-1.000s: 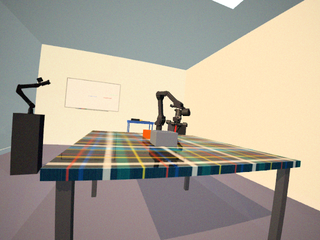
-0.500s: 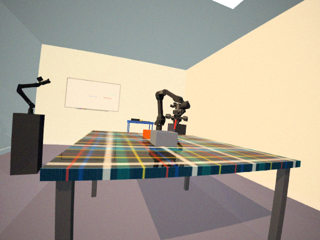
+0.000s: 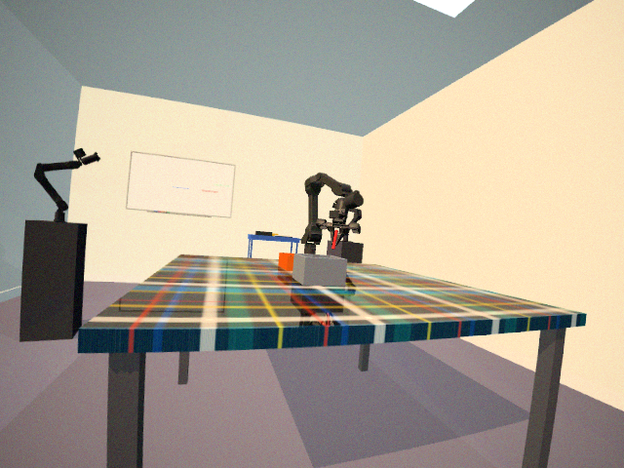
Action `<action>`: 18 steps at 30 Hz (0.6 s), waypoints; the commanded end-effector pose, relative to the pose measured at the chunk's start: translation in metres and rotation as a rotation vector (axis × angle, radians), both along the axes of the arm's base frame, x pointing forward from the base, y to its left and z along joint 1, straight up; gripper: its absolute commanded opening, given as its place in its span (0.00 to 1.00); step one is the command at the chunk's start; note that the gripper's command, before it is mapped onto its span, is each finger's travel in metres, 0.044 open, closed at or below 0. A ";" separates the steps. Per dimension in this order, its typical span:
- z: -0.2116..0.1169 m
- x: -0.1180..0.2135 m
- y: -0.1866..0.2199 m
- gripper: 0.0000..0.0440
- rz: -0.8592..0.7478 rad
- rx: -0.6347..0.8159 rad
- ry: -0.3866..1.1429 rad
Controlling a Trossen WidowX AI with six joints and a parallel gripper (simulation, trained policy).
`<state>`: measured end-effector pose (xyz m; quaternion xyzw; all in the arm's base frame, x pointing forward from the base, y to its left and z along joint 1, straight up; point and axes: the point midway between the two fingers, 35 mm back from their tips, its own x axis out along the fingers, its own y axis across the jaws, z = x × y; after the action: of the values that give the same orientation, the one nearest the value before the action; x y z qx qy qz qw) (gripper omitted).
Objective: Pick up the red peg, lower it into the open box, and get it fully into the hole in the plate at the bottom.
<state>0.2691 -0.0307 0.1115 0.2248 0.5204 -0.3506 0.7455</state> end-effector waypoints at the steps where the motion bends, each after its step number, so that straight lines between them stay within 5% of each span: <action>1: -0.001 0.008 -0.013 0.00 -0.022 0.005 -0.008; 18: -0.015 0.035 -0.065 0.01 -0.130 0.023 -0.055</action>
<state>0.2966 -0.0855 0.0997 0.2680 0.4914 -0.3837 0.7345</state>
